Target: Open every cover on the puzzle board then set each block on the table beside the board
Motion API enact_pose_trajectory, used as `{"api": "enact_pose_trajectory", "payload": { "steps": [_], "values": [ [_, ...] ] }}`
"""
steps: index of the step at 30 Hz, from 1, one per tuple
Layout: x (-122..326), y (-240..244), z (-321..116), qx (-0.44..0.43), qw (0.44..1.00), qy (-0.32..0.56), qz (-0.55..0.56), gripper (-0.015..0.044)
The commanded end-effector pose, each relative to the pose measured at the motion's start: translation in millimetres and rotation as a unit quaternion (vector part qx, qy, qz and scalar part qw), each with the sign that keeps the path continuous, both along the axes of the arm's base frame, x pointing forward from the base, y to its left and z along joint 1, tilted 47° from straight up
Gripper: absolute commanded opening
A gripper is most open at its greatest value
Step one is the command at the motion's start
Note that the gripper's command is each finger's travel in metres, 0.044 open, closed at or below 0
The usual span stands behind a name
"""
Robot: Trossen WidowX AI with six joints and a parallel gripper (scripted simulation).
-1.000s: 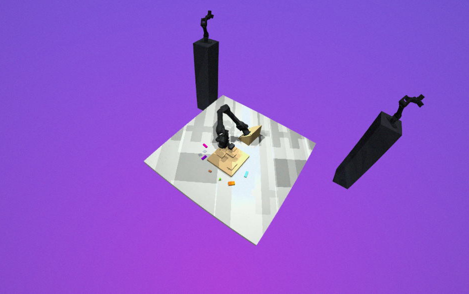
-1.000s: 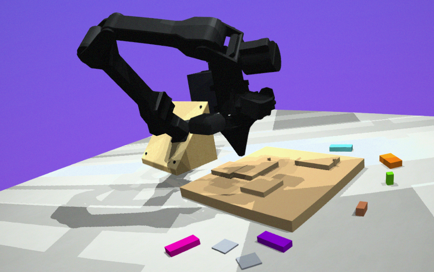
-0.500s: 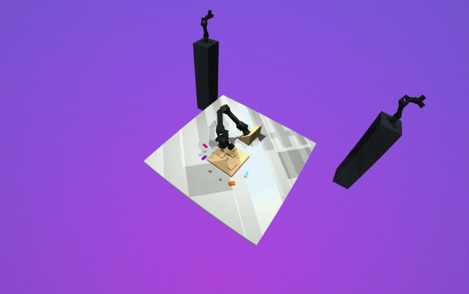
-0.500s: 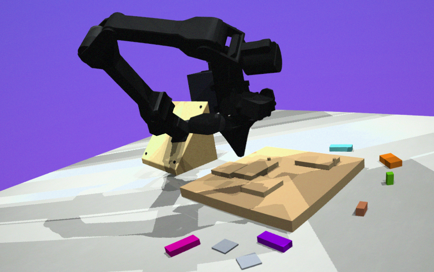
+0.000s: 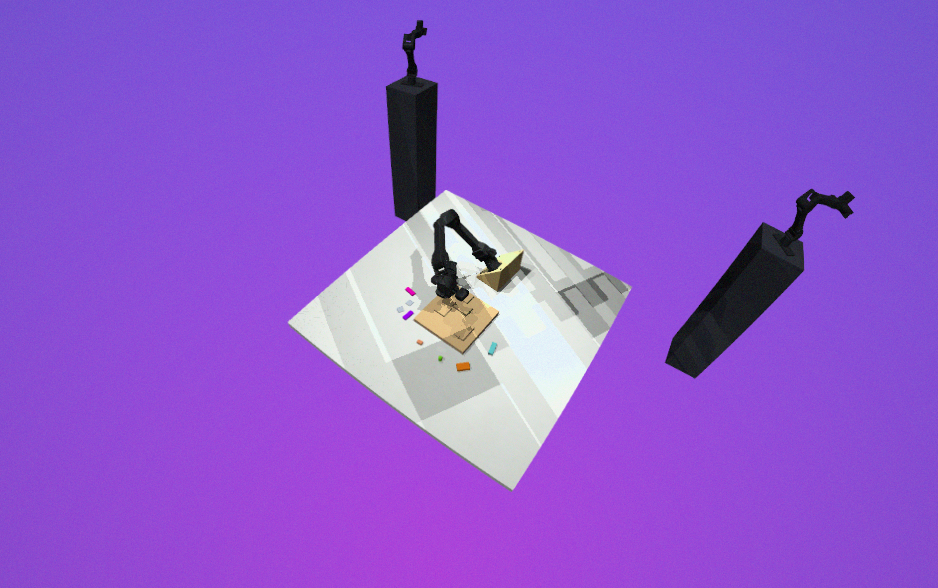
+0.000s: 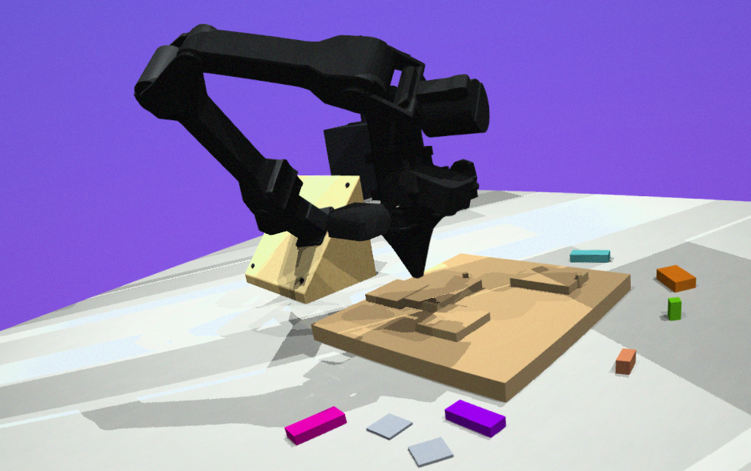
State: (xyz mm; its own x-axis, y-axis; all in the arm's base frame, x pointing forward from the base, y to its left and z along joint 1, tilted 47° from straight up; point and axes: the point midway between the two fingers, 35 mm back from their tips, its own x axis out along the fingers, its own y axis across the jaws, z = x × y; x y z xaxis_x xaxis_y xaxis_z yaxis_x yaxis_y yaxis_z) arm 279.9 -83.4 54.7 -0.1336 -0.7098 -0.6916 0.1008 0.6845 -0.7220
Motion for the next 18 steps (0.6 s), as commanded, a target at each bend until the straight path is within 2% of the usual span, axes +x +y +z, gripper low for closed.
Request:
{"api": "enact_pose_trajectory", "payload": {
  "steps": [1,18],
  "values": [
    [-0.4,-2.8,-3.0,-0.001,1.0,0.002,0.002,0.0],
    [-2.1,-15.0,-14.6,-0.001,1.0,0.002,0.002,0.0]
  ]
}}
